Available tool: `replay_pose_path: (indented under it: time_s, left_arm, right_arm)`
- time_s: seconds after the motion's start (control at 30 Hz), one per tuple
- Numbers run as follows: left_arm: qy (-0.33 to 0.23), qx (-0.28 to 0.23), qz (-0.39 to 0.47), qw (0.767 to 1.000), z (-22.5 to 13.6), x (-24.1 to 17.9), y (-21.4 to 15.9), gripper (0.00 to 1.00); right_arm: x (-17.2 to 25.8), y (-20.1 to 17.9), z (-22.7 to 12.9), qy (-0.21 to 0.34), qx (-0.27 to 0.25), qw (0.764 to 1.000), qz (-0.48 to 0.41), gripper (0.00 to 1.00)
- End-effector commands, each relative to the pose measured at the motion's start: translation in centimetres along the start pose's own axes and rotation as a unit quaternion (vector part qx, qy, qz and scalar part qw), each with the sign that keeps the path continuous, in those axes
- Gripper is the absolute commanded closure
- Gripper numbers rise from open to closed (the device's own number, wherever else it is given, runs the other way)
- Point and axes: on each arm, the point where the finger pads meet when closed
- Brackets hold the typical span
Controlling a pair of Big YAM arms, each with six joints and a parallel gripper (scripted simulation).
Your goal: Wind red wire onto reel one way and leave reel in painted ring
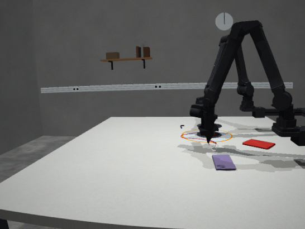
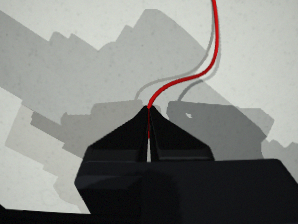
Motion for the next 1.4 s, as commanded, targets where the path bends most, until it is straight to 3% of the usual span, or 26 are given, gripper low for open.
replay_pose_path:
  time_s: [0.0, 0.03, 0.5, 1.23, 1.37]
  left_arm:
    - [0.001, 0.002, 0.006, 1.000, 0.7, 0.3, -0.1, 1.00]
    - [0.001, 0.002, 0.006, 1.000, 0.7, 0.3, -0.1, 1.00]
    - [-0.004, -0.007, 0.008, 1.000, 1.1, 0.0, -0.9, 1.00]
    - [-0.004, -0.007, 0.008, 1.000, 1.1, 0.0, -0.9, 1.00]
    - [-0.002, -0.031, -0.033, 0.999, 1.1, 0.1, -0.9, 1.00]
  right_arm:
    - [-0.3, 1.7, -0.7, 0.009, -0.011, 0.993, -0.115, 0.97]
    - [-0.3, 1.7, -0.7, 0.009, -0.011, 0.993, -0.115, 0.97]
    - [-0.3, 1.7, -0.7, 0.009, -0.011, 0.993, -0.115, 0.48]
    - [-1.3, 4.3, 0.8, 0.009, -0.011, 0.993, -0.115, 0.48]
    - [-1.3, 4.3, 0.8, 0.009, -0.011, 0.995, -0.097, 0.48]
Point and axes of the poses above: on each arm, the point where the finger pads meet when closed, its own z axis out along the fingers, its own x axis across the jaws, y = z × x, and after that the axes turned 14 degrees about -z, right-handed
